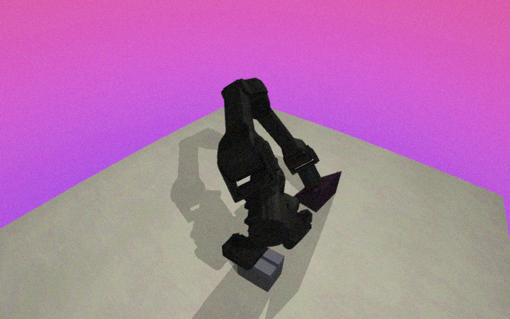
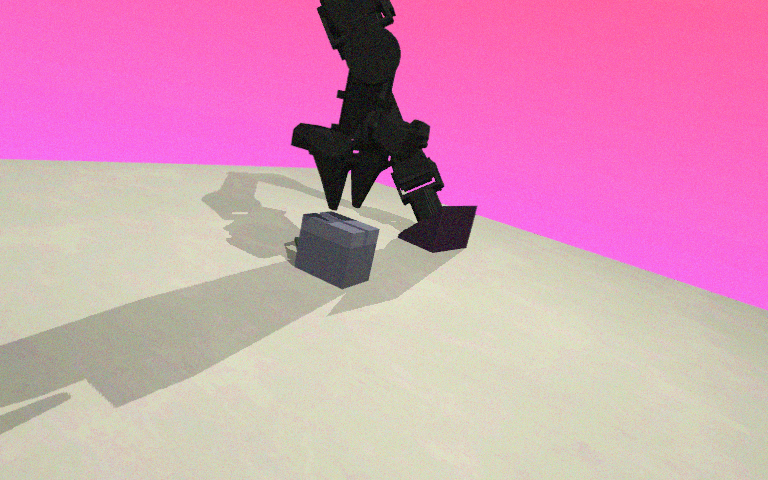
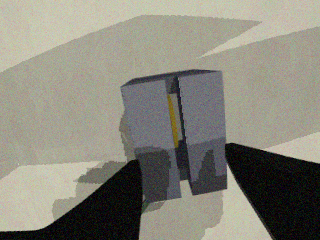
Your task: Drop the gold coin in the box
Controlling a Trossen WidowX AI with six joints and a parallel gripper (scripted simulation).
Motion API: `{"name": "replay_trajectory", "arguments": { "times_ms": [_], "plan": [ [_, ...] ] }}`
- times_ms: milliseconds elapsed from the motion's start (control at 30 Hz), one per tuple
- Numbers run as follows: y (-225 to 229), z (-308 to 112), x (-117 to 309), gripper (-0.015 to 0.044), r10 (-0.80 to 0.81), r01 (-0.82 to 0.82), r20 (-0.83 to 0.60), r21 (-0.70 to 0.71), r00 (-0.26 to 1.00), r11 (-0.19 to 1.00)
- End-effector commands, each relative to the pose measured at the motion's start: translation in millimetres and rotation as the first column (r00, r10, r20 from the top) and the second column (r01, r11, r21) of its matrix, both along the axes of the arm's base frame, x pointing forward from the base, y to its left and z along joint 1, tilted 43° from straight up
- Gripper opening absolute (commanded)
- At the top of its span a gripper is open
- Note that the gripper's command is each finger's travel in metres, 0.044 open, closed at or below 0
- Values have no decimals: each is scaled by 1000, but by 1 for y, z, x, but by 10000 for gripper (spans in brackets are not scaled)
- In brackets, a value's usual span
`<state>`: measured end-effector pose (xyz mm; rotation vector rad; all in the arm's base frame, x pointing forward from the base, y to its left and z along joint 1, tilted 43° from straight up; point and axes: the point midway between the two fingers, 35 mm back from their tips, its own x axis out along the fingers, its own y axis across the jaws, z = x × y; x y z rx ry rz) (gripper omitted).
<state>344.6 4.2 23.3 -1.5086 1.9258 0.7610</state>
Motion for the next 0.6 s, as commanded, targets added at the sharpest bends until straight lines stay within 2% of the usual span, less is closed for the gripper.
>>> {"name": "replay_trajectory", "arguments": {
  "times_ms": [0,167,267,567],
  "plan": [
    [8,8,4,318,-1,1,7,4,1000,1000],
    [18,18,6,440,24,-24,-23,4,999,1000],
    [33,34,7,440,65,-65,-71,3,995,998],
    [34,35,7,440,68,-68,-74,3,995,998]
  ]
}}
